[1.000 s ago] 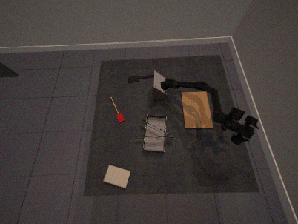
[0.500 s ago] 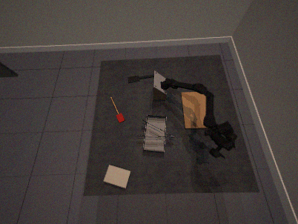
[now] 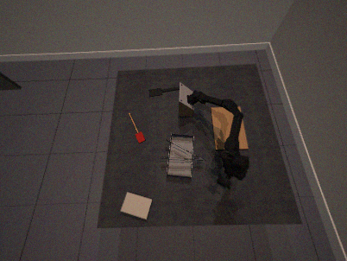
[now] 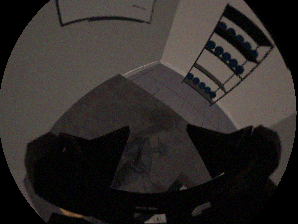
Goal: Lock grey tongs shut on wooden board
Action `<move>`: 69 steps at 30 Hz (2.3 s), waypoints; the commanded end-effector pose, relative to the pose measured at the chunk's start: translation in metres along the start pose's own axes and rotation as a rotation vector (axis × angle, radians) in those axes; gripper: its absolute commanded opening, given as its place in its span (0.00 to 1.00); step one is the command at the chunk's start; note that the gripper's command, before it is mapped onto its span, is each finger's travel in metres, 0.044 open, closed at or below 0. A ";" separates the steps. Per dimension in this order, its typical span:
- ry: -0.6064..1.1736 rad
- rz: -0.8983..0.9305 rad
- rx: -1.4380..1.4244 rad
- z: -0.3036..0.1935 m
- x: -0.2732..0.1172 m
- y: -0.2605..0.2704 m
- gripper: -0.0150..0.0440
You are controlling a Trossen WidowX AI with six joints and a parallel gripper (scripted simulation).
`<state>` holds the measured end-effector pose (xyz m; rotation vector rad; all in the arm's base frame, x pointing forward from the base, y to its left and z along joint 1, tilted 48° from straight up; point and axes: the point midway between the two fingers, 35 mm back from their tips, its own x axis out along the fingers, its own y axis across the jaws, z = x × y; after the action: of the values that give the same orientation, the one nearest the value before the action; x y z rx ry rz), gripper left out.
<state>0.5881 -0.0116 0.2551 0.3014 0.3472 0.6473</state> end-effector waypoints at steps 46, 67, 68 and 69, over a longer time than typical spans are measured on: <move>0.663 0.411 -0.494 -0.282 -0.142 -0.064 1.00; 0.664 0.409 -0.495 -0.297 -0.124 -0.062 1.00; 0.664 0.409 -0.495 -0.298 -0.123 -0.062 1.00; 0.664 0.409 -0.495 -0.299 -0.122 -0.062 1.00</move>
<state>0.4084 -0.0904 -0.0062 -0.3506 0.7502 1.2097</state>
